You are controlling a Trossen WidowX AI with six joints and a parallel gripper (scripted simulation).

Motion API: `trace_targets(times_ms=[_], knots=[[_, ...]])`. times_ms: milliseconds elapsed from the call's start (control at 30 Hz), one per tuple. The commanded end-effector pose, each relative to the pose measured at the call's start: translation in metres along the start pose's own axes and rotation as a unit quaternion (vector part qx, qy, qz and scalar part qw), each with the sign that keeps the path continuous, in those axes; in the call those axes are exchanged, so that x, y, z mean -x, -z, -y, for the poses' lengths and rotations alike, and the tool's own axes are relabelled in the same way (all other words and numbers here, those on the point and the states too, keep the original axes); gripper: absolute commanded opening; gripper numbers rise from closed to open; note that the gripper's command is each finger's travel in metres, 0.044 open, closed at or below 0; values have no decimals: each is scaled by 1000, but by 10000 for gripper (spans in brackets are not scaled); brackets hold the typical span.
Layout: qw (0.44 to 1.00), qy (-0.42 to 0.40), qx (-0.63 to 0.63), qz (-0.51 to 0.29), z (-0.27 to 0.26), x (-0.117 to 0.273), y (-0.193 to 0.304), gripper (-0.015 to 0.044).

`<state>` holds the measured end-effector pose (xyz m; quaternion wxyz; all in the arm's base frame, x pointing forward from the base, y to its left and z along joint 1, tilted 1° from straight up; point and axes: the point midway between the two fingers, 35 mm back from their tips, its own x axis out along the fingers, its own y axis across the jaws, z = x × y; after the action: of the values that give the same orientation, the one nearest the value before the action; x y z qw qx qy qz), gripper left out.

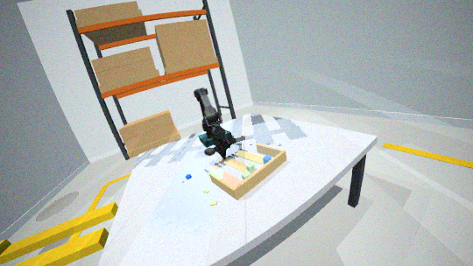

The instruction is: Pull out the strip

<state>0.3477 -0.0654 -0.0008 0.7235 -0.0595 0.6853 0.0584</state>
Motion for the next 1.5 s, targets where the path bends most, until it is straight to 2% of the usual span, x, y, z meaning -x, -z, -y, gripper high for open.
trace_targets(times_ms=[0,1467], knots=[[1000,-3,2,-13,-2,-6,14,0],[1000,-3,2,-16,-3,-6,80,0]])
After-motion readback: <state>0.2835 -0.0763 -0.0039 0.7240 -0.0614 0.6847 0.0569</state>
